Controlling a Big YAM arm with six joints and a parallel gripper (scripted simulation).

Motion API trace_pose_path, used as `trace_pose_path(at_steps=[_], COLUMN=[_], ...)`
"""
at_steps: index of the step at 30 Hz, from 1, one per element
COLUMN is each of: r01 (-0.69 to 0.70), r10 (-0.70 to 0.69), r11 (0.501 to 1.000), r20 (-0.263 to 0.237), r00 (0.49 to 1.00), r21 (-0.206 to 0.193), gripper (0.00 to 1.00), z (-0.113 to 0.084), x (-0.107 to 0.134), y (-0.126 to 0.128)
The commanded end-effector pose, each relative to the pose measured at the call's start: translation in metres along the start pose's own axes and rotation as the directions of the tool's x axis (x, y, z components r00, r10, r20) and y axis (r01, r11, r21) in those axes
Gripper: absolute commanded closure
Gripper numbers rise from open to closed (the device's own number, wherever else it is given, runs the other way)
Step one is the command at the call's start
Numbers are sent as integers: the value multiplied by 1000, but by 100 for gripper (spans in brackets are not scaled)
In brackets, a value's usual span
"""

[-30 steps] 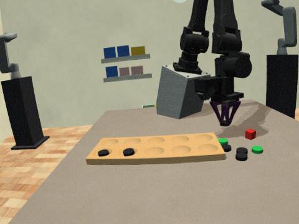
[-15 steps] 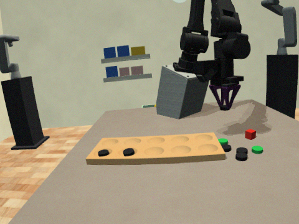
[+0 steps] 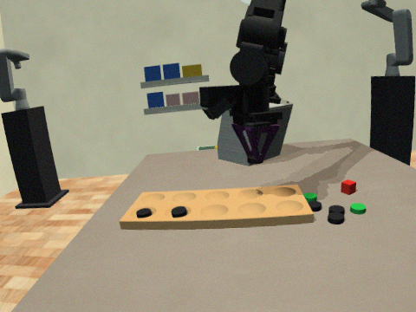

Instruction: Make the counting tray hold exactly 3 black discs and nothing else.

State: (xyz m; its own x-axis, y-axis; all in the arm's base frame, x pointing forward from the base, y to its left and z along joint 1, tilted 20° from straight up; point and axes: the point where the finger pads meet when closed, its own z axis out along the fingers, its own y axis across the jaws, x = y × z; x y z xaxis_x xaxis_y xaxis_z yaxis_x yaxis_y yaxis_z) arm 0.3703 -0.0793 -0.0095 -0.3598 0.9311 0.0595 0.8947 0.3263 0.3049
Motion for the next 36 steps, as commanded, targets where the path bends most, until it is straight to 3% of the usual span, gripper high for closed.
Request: trace_pose_path(at_steps=[1,2,4,8,13,15,17,18,21,22,24,26,27,33,36], r01=[109,109,109,107,105,104,132,145,145,137,109,112,140,116,115], r10=[-109,-109,-109,-107,-105,-105,-133,-144,-144,-137,-109,-112,-140,-116,-115], r11=[994,994,994,994,994,994,991,989,989,990,993,993,990,993,993], r20=[-8,-8,-8,-7,-3,-1,-11,25,25,4,12,22,11,3,2], r00=[994,994,994,994,994,995,991,989,989,991,994,994,990,993,993], r21=[3,1,1,-12,-30,-33,-33,-40,-40,-35,-34,-36,-35,-35,-34], gripper=[100,100,100,100,100,100,100,100,100,100,100,100,100,100,100], z=[0,-1,-1,-4,-7,-7,-3,-19,-19,-9,-11,-1,10,72,84], x=[-69,-86,-86,-161,-207,-213,-208,-213,-215,-212,-218,-221,-215,-209,-208], y=[-12,-22,-22,-77,-128,-137,-125,-118,-119,-125,-138,-138,-126,-125,-126])
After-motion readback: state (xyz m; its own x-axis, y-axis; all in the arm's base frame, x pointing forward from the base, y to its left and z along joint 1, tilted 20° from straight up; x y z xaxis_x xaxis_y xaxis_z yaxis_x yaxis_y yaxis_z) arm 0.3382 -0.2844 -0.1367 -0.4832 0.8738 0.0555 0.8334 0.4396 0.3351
